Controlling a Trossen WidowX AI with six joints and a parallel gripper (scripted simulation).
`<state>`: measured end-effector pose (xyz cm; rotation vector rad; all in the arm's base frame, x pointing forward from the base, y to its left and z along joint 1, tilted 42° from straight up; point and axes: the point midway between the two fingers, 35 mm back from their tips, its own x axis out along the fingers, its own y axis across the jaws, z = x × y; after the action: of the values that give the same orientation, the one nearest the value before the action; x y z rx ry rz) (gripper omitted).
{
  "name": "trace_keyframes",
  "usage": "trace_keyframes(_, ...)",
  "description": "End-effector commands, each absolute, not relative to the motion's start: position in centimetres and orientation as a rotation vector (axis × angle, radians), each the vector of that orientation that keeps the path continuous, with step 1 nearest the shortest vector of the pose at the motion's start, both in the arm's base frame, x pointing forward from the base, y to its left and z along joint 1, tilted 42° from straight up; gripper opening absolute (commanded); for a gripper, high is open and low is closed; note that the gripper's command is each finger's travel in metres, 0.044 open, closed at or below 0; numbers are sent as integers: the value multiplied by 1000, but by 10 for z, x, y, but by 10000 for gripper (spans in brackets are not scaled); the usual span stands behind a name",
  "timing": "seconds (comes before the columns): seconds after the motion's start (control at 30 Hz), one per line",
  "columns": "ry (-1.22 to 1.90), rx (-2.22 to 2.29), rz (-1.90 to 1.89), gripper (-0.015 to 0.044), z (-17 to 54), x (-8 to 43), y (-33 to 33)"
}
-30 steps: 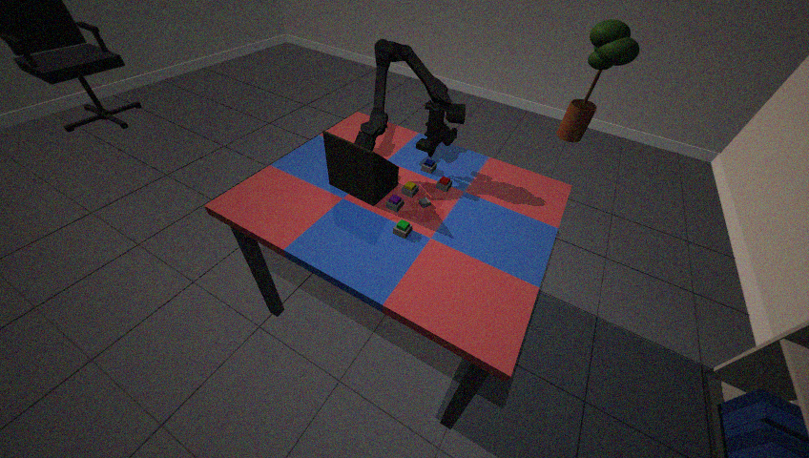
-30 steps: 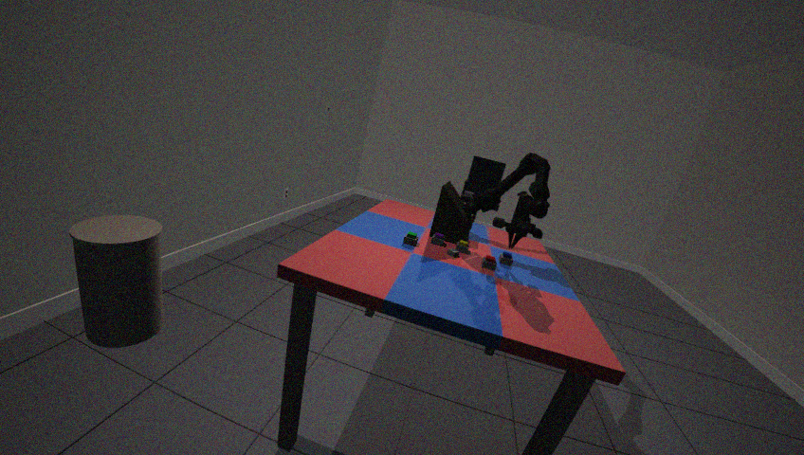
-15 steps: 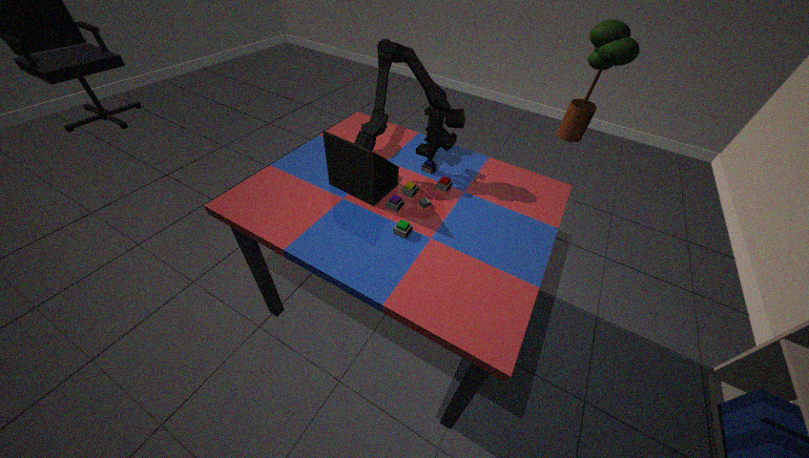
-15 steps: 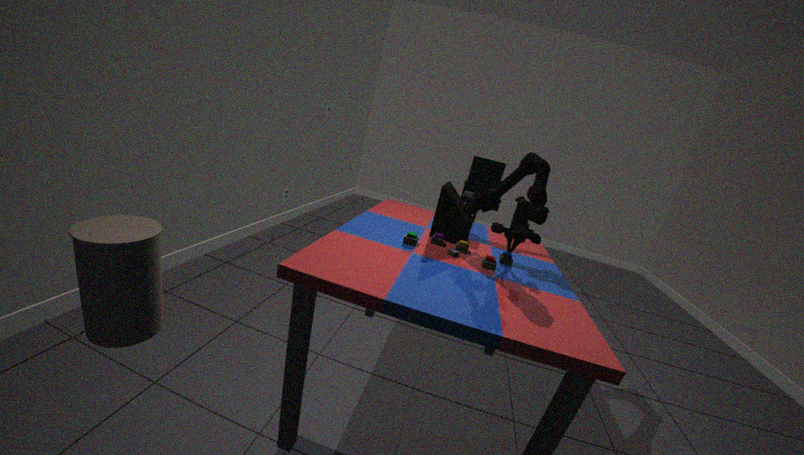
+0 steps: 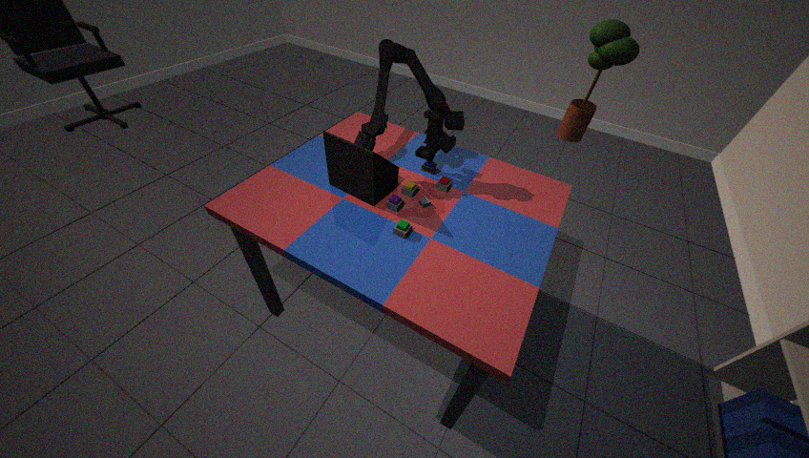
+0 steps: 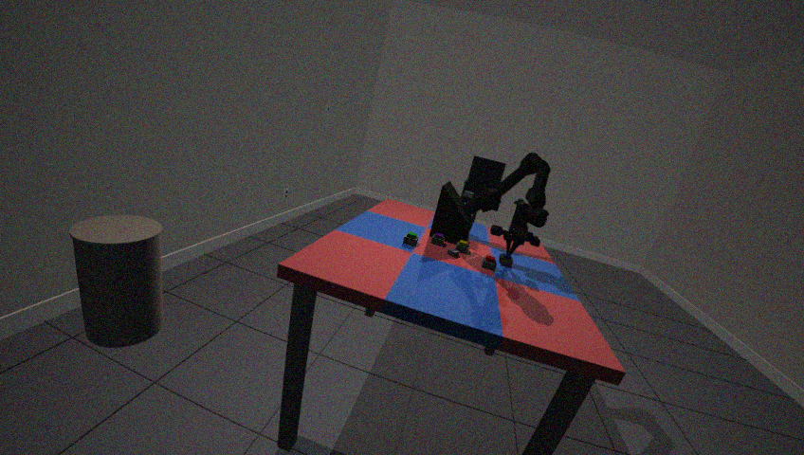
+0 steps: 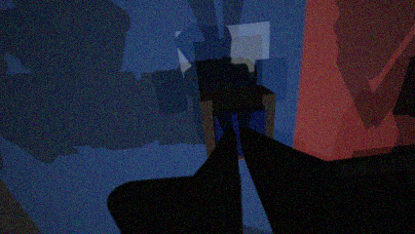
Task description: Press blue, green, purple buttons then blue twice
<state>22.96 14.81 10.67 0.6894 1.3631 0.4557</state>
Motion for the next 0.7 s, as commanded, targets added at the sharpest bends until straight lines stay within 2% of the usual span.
trace_keyframes(0.0,1371,691,447,20,104,228,148)
trace_keyframes(0.27,1364,689,455,20,108,229,146)
trace_keyframes(0.67,1373,684,441,20,150,220,104)
